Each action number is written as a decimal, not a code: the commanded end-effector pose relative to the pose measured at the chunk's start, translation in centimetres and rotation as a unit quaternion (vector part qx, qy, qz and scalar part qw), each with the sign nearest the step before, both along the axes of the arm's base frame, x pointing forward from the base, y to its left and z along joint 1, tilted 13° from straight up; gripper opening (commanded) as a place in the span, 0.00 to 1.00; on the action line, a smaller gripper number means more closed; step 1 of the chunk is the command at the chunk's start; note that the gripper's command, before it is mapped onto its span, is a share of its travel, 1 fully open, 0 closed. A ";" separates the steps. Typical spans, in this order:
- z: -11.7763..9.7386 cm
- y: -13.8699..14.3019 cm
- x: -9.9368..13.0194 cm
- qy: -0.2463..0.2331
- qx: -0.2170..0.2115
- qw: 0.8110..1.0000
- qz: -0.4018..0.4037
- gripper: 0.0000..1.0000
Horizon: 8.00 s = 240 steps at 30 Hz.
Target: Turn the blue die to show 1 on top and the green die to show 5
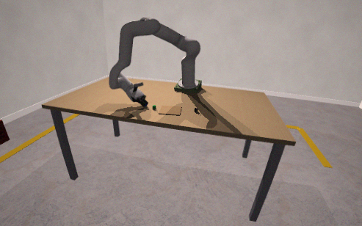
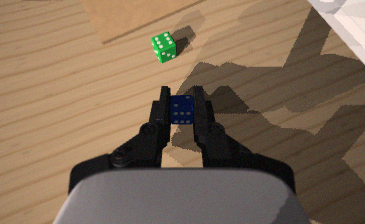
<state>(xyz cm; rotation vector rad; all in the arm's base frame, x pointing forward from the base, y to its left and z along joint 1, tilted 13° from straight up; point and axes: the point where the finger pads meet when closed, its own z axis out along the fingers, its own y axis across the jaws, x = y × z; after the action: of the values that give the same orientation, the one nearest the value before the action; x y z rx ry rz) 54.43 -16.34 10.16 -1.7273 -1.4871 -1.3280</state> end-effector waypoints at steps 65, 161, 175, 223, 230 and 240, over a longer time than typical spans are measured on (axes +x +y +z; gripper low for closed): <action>0.1 0.0 0.0 -0.001 0.000 1.000 0.000 0.36; 6.2 0.1 -6.2 0.207 -0.244 0.947 0.022 0.36; 8.6 0.3 -4.7 0.202 -0.420 0.883 -0.053 0.36; 7.3 0.6 -1.7 0.173 -0.463 0.855 -0.159 0.36; 7.3 0.6 -1.7 0.173 -0.463 0.855 -0.159 0.36; 7.3 0.6 -1.7 0.173 -0.463 0.855 -0.159 0.36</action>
<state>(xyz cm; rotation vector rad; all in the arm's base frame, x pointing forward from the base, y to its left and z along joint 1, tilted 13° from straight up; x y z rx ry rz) 52.67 -15.74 17.33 -2.7138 -1.7948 -0.3055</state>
